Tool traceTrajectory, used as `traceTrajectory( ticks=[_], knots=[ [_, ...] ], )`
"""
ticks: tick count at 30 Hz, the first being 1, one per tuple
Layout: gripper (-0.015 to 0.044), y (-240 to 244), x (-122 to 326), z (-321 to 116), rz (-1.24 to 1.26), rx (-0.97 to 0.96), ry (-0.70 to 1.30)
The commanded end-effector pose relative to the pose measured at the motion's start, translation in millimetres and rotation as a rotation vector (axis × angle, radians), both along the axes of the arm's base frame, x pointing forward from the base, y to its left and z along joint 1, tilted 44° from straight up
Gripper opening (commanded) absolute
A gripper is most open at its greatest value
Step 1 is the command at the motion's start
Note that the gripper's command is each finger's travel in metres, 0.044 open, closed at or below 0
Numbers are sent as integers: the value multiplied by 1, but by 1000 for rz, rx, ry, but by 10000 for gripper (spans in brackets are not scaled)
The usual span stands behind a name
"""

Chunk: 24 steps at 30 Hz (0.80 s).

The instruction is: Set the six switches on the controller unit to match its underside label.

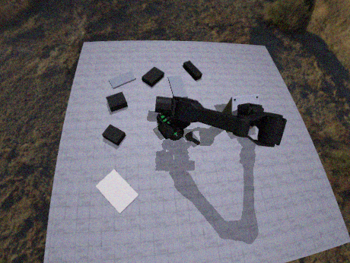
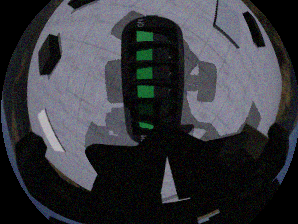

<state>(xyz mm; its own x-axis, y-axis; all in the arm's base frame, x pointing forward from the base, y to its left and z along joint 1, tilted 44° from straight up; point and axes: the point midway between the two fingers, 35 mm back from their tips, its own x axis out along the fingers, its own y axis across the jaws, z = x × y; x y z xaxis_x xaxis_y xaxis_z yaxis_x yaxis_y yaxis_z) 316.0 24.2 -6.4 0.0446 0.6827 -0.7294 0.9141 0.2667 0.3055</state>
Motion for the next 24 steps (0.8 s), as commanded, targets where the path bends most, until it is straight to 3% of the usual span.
traceTrajectory(
  ticks=[1, 14, 19, 24],
  knots=[
    [0, 4, -2, -3, -1, 7, 8],
    [0, 4, -2, -3, -1, 7, 8],
    [0, -25, -3, 27, -1, 5, 8],
    [0, -27, -2, 28, 0, 5, 8]
  ],
)
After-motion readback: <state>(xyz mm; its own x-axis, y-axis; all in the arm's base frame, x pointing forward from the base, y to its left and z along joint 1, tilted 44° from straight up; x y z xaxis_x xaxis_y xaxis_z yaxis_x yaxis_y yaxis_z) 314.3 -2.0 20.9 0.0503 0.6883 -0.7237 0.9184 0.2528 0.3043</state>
